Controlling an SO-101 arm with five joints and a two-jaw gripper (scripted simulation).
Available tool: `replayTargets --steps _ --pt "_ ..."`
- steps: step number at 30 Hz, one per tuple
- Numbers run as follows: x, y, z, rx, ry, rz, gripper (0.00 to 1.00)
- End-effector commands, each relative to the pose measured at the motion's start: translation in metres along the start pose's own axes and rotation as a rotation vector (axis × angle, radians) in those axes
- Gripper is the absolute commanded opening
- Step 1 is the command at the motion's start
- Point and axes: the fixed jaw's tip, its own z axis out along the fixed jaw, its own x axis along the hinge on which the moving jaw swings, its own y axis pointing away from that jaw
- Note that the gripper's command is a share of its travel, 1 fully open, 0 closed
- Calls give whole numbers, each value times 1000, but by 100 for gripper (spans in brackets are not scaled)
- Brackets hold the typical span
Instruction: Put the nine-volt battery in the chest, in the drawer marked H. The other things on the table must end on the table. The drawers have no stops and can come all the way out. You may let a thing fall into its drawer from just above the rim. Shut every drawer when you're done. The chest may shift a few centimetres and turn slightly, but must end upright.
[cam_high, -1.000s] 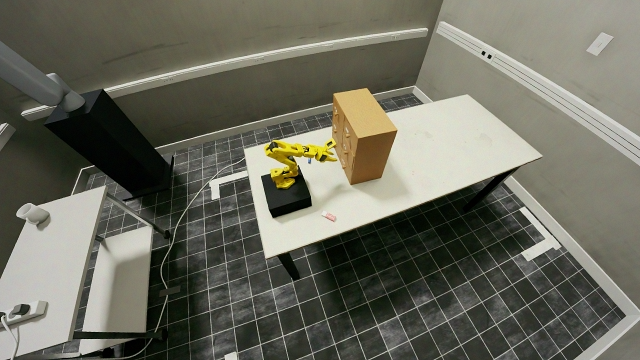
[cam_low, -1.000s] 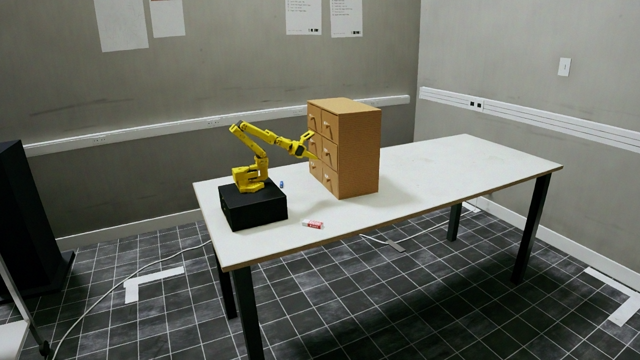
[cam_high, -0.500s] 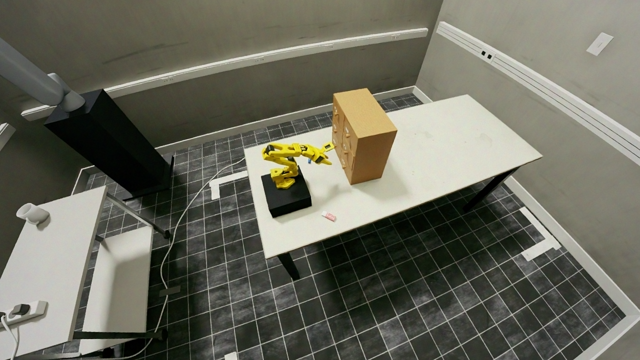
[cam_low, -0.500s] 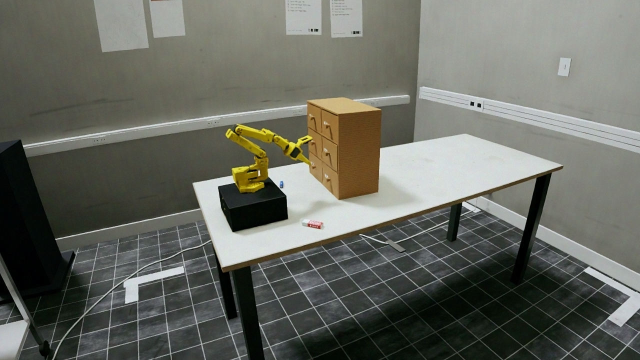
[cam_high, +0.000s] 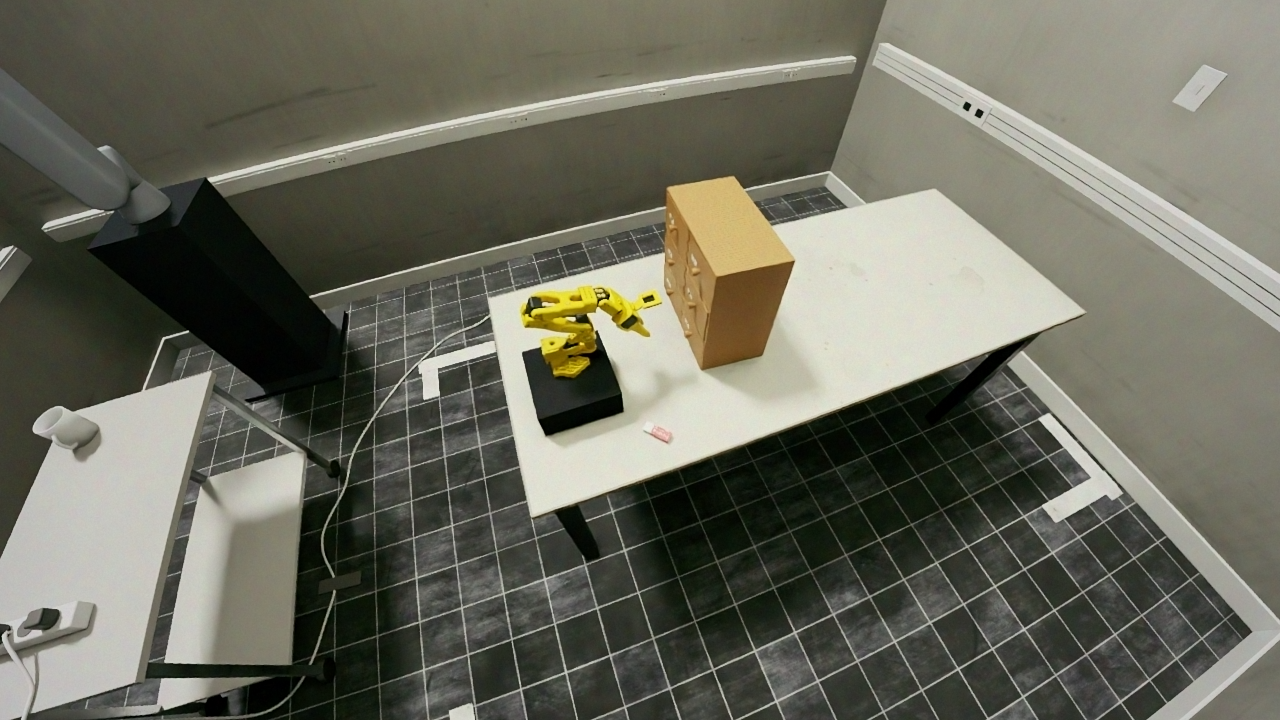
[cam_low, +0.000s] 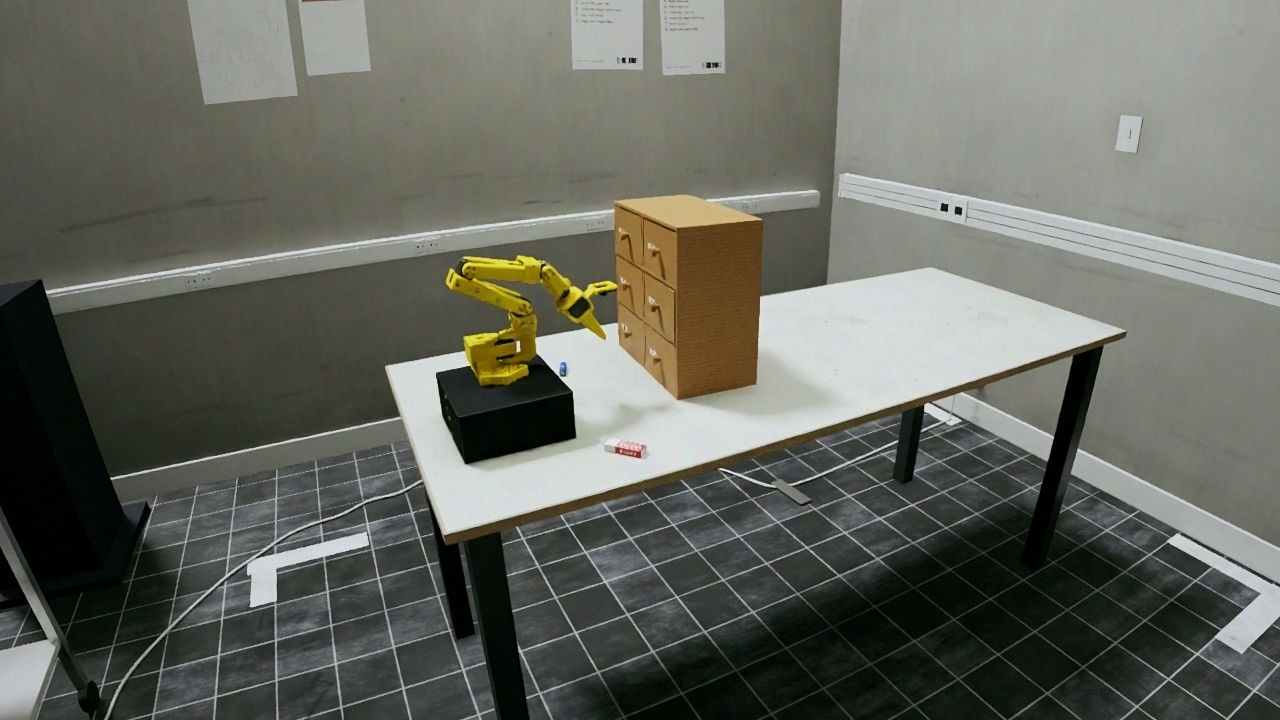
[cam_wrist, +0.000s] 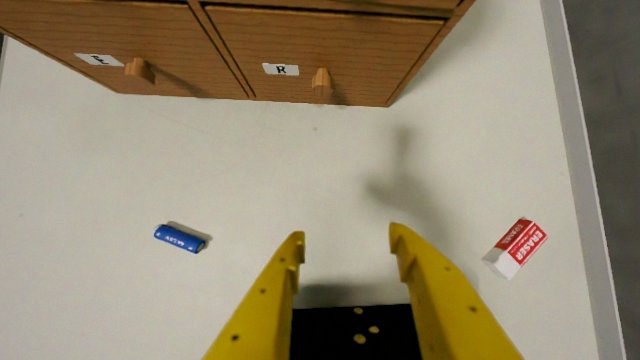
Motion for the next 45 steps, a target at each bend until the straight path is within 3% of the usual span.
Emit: replayTargets --steps 1,5,31,45 --pt "7 -1 -8 2 42 -3 21" --pt "16 -1 -12 1 89 -4 21" --pt "16 -1 -12 1 89 -4 21" --pt "36 11 -10 -49 458 -90 30"
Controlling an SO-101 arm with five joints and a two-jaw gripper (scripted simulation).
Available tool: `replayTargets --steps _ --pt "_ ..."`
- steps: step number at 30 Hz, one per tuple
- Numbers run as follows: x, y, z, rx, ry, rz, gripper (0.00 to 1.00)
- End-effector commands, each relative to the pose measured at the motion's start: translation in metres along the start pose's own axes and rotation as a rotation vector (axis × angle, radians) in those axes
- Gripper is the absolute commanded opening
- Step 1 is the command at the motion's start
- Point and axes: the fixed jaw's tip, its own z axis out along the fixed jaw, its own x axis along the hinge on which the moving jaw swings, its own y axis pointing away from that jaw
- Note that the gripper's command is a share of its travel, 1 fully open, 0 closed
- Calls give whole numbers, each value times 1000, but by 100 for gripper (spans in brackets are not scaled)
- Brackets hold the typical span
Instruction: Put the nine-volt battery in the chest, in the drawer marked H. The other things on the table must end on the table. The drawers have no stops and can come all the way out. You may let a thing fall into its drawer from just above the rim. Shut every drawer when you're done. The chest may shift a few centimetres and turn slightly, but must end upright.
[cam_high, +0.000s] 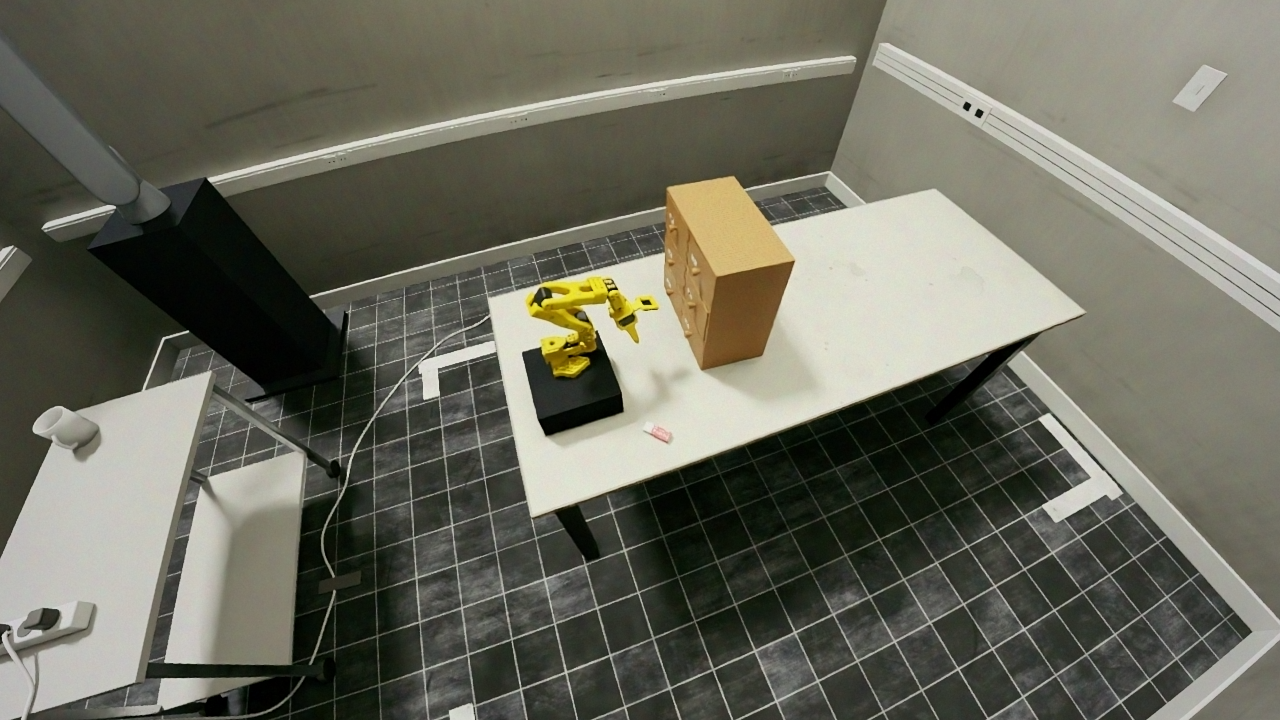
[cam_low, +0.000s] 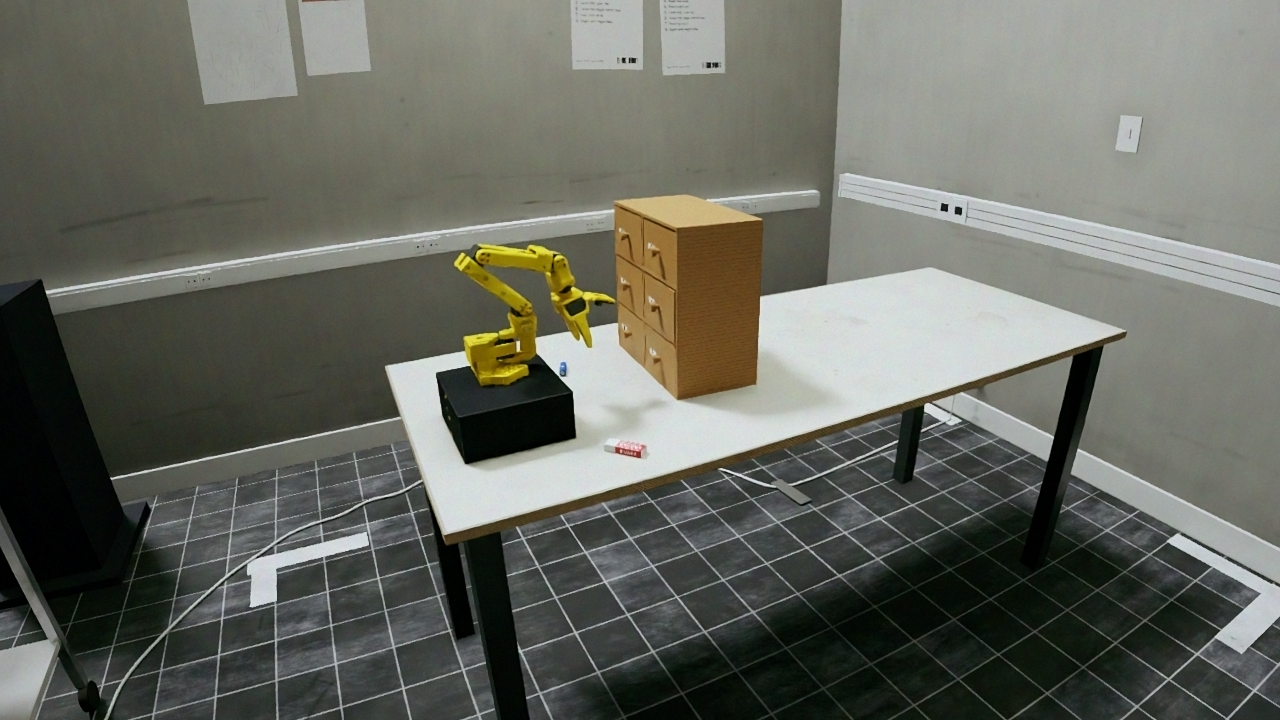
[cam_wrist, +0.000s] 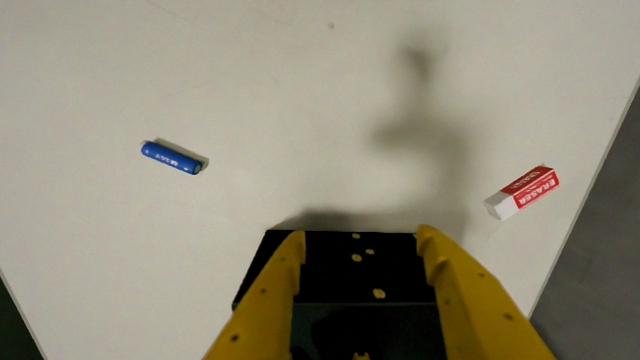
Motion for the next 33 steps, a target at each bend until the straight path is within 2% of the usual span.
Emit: replayTargets --steps 1,3,8,18,33 --pt "5 4 2 -12 119 -37 31" --pt "5 4 2 -12 119 -37 31" --pt "10 8 7 -21 244 -69 34" --pt "10 8 7 -21 244 -69 40" --pt "10 8 7 -21 244 -69 40"
